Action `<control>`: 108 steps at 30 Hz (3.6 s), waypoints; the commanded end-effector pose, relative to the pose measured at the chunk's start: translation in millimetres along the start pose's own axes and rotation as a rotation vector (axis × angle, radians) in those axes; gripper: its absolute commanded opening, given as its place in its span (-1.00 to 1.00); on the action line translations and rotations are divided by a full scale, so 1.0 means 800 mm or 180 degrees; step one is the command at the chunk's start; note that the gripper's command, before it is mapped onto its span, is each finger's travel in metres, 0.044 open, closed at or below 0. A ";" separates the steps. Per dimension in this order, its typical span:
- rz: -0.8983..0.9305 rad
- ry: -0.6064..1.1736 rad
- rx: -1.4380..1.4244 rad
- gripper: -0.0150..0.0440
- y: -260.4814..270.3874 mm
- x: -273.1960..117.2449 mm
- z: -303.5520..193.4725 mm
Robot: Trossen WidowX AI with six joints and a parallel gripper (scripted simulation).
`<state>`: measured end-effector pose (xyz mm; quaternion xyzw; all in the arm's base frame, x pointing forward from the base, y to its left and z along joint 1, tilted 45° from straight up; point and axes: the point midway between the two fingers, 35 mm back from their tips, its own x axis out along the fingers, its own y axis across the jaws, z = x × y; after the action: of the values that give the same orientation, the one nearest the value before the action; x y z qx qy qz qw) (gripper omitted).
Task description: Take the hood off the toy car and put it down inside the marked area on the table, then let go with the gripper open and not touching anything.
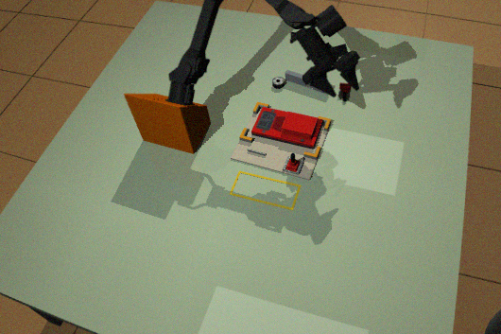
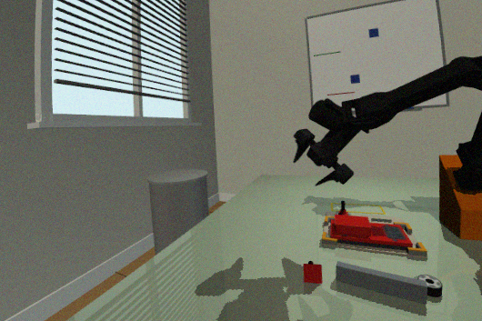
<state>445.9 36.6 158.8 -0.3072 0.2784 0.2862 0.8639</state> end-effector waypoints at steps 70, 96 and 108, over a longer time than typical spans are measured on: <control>0.2180 0.1432 0.3836 1.00 0.190 0.033 -0.073; 0.2185 0.1430 0.3838 1.00 0.205 0.046 -0.073; 0.2186 0.1429 0.3838 1.00 0.210 0.051 -0.072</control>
<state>345.3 117.2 33.5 0.2737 0.6375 0.2686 0.6682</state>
